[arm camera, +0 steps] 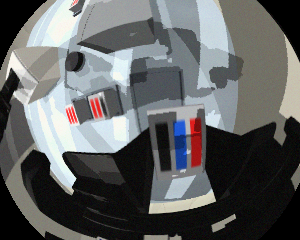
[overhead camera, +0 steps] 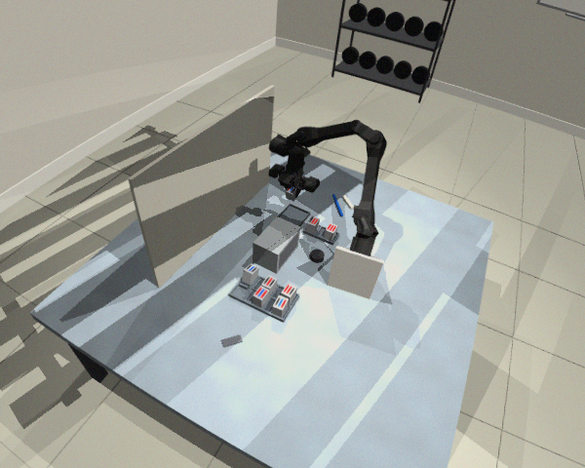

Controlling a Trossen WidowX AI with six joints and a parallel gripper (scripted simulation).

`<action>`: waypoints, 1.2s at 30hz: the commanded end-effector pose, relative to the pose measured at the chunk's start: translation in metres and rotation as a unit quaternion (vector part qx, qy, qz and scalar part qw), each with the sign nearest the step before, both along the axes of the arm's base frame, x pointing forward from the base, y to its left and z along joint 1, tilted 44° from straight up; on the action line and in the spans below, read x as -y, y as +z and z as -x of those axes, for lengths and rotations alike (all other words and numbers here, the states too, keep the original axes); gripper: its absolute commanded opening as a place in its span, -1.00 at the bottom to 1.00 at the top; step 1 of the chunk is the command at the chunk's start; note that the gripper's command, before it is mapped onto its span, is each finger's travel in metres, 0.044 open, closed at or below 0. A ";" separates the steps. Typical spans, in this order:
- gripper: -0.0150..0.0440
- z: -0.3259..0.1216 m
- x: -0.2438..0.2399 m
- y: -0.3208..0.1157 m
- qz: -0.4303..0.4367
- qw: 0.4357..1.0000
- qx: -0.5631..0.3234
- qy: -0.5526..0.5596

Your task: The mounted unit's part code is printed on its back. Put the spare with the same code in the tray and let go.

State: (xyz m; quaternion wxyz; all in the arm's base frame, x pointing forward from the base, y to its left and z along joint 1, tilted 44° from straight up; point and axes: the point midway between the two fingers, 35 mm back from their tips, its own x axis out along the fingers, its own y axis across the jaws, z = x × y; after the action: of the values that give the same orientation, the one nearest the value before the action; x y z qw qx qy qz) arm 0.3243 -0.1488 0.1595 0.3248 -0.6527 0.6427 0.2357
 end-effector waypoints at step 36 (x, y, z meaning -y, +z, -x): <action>-0.49 -0.002 0.029 -0.031 -0.001 1.000 -0.002 0.002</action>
State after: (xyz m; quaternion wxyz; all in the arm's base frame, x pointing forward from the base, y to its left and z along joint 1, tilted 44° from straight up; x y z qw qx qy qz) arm 0.3269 -0.1756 0.1325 0.3243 -0.6530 0.6428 0.2349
